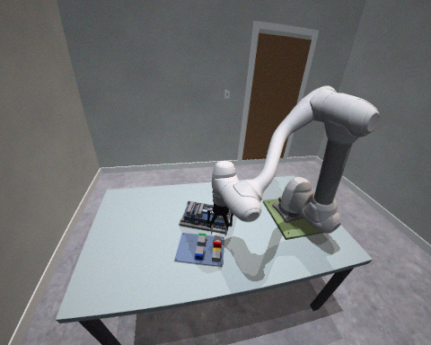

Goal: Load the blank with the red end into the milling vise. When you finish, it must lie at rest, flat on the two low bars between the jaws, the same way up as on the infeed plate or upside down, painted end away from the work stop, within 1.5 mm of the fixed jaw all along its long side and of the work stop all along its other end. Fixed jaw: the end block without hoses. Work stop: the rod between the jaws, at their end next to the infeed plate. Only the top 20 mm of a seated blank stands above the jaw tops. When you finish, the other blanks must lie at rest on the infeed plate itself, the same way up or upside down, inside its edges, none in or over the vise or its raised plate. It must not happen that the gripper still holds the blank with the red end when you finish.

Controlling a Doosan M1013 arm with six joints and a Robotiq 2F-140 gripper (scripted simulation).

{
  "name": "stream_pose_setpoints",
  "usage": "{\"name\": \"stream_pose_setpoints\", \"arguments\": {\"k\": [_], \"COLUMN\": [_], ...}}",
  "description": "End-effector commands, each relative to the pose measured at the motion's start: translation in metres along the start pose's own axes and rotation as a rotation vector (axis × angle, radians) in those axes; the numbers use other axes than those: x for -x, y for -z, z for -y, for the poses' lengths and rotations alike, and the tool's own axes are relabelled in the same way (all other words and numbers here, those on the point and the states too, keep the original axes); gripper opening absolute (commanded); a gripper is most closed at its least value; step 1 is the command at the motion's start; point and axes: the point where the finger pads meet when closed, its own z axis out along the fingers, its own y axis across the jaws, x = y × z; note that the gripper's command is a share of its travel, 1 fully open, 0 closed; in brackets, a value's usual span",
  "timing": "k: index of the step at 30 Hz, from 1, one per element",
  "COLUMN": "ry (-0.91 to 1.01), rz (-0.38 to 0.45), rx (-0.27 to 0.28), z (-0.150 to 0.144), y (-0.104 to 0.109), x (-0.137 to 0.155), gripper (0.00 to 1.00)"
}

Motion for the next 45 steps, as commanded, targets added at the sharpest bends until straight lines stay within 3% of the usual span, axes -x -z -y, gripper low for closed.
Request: {"name": "stream_pose_setpoints", "arguments": {"k": [1,45], "ry": [0.000,0.000], "rz": [0.000,0.000], "rx": [0.000,0.000], "z": [-0.0004,-0.0019], "y": [0.0017,0.0041], "x": [-0.0004,-0.0019], "gripper": [0.47,0.47]}}
